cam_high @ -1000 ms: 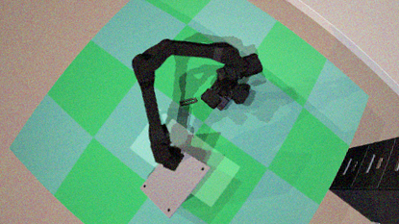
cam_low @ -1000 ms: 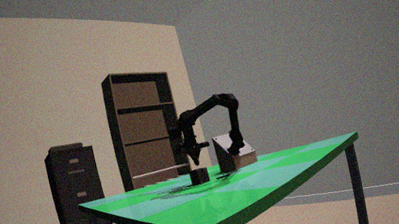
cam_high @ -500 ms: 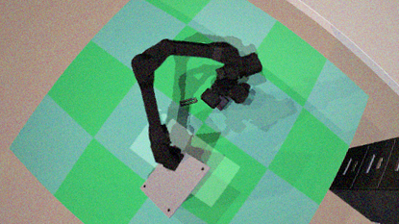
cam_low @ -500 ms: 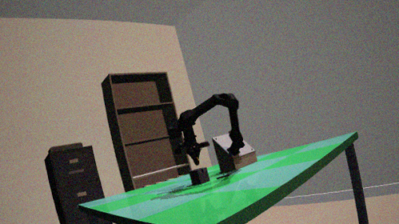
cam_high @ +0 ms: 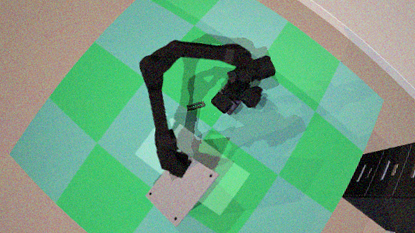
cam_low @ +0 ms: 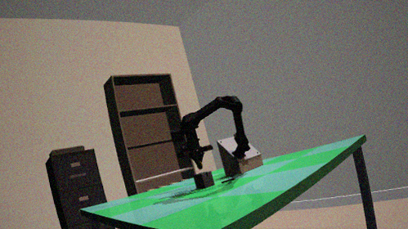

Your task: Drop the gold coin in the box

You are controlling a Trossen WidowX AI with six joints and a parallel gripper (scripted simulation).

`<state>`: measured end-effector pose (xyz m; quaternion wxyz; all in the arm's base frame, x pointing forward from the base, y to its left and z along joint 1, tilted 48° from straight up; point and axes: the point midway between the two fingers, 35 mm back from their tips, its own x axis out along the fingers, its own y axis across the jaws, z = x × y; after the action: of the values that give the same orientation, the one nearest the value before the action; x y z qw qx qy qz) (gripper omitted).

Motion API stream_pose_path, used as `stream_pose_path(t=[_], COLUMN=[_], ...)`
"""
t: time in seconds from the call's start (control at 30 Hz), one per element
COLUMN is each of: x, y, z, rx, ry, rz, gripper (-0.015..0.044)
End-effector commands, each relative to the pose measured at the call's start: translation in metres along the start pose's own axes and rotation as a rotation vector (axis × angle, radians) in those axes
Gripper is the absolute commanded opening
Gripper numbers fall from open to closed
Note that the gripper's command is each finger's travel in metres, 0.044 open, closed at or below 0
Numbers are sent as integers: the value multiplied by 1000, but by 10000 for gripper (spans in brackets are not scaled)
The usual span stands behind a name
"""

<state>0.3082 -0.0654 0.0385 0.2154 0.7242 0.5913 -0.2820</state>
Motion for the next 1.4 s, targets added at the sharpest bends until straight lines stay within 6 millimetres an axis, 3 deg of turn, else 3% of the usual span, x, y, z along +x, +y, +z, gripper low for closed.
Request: stream_pose_path(t=[0.0,1.37], x=[0,14], y=[-1,-2], z=[0,-2], rx=[2,10], ry=[0,1], rz=[0,0], gripper=[0,0])
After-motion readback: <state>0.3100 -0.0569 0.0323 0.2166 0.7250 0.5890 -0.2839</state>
